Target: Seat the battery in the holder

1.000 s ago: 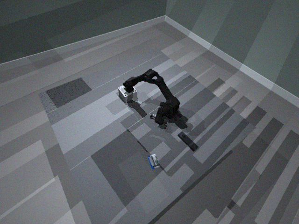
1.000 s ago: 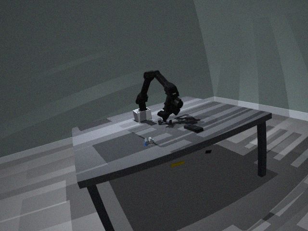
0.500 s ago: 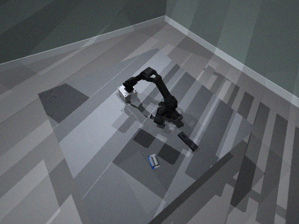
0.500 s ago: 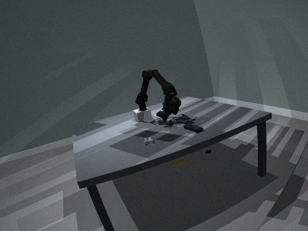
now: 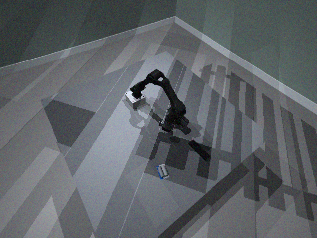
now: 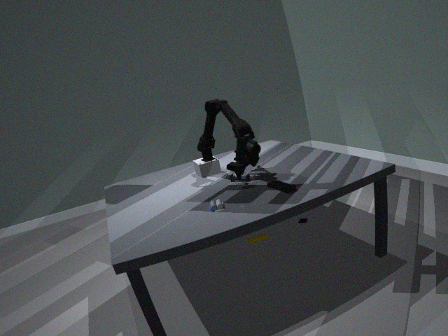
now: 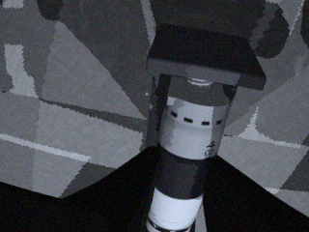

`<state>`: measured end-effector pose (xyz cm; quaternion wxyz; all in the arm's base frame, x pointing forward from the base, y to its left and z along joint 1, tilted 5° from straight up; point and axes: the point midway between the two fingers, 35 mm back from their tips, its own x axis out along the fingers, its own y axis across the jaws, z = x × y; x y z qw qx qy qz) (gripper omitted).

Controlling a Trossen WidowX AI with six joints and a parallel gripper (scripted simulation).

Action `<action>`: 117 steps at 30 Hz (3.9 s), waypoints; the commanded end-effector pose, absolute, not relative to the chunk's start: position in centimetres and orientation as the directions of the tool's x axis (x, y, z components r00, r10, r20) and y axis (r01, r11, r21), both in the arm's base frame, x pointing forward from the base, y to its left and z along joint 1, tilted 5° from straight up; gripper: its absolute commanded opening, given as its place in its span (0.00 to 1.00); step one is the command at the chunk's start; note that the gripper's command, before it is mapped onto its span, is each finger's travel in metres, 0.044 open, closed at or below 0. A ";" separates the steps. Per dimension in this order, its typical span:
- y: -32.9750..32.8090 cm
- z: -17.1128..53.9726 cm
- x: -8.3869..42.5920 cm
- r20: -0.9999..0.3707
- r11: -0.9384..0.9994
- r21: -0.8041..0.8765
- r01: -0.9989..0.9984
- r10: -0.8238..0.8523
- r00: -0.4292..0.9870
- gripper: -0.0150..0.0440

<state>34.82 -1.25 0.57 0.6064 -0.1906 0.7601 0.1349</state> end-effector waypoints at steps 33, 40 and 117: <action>-1.1 0.2 35.0 -0.999 0.881 -0.026 -0.472 -0.040 -0.021 0.37; -1.1 0.2 35.0 -0.999 0.881 -0.026 -0.472 -0.040 -0.021 0.37; -1.8 1.3 33.4 -0.998 0.883 -0.030 -0.469 -0.049 -0.029 0.54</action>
